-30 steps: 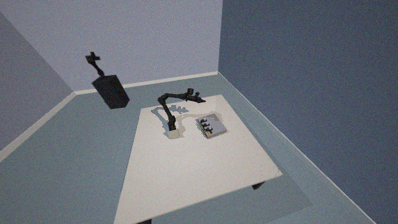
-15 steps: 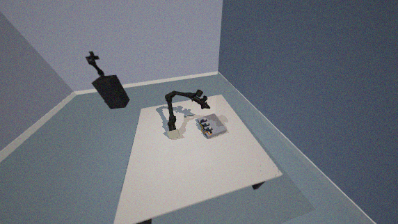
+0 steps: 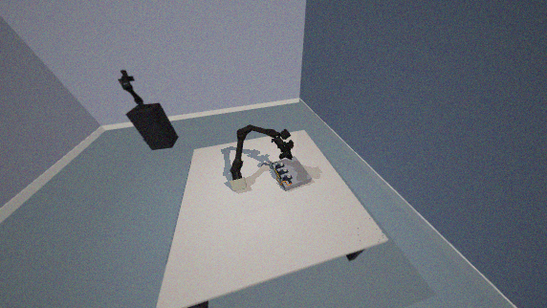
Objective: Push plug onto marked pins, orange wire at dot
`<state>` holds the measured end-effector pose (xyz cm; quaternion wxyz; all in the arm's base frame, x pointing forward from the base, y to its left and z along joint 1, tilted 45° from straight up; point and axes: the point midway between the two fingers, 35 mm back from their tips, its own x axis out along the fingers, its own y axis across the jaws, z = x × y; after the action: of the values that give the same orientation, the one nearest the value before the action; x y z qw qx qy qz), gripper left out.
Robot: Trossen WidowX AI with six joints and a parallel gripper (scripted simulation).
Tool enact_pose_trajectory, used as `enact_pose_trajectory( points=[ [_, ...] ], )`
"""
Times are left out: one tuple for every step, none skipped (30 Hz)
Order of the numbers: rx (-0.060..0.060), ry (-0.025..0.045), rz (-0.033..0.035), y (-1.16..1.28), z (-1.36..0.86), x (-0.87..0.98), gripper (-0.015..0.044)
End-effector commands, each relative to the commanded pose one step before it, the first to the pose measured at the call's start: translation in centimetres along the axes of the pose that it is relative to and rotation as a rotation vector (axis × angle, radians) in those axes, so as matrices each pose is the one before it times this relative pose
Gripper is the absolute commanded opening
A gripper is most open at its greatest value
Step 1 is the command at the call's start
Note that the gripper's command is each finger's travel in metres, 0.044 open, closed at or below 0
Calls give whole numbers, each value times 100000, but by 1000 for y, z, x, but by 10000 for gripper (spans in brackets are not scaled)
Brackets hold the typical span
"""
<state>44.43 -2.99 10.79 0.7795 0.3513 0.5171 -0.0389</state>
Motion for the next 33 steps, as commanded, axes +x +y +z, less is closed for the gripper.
enact_pose_trajectory(
  points=[
    [8224,7458,-1159,-967,-135,1463,115],
    [2394,2156,-426,-301,-5,411,115],
    [2414,2145,-433,-301,4,408,115],
    [2434,2135,-440,-302,14,405,115],
    [2454,2124,-446,-301,23,402,115],
    [2474,2113,-452,-301,32,398,115],
    [2493,2103,-458,-300,42,395,115],
    [2511,2092,-464,-300,51,392,115],
    [2530,2082,-470,-298,60,388,115],
    [2548,2072,-475,-297,69,384,115],
    [2566,2061,-480,-295,79,381,115],
    [2583,2051,-485,-293,88,377,115],
    [2600,2041,-490,-291,97,373,115],
    [2617,2031,-494,-289,106,369,115],
    [2634,2022,-499,-286,115,365,115],
    [2650,2012,-503,-283,123,361,115],
    [2666,2002,-507,-280,132,357,115],
    [2681,1993,-511,-277,141,353,115],
    [2697,1984,-514,-274,149,349,115],
    [2712,1975,-518,-270,158,344,115],
    [2726,1966,-522,-266,166,340,115],
    [2740,1957,-525,-262,174,336,115],
    [2754,1948,-529,-257,182,331,115],
    [2768,1939,-532,-252,190,327,115],
    [2782,1931,-535,-248,198,322,115],
    [2795,1922,-539,-242,205,318,115],
    [2807,1914,-542,-237,213,313,115],
    [2821,1906,-545,-232,220,308,115],
    [2832,1898,-548,-226,227,304,115],
    [2844,1890,-551,-220,234,299,115],
    [2362,1558,-459,-177,200,244,115],
    [1431,939,-278,-104,124,145,115],
    [478,313,-93,-34,42,48,115]
  ],
)
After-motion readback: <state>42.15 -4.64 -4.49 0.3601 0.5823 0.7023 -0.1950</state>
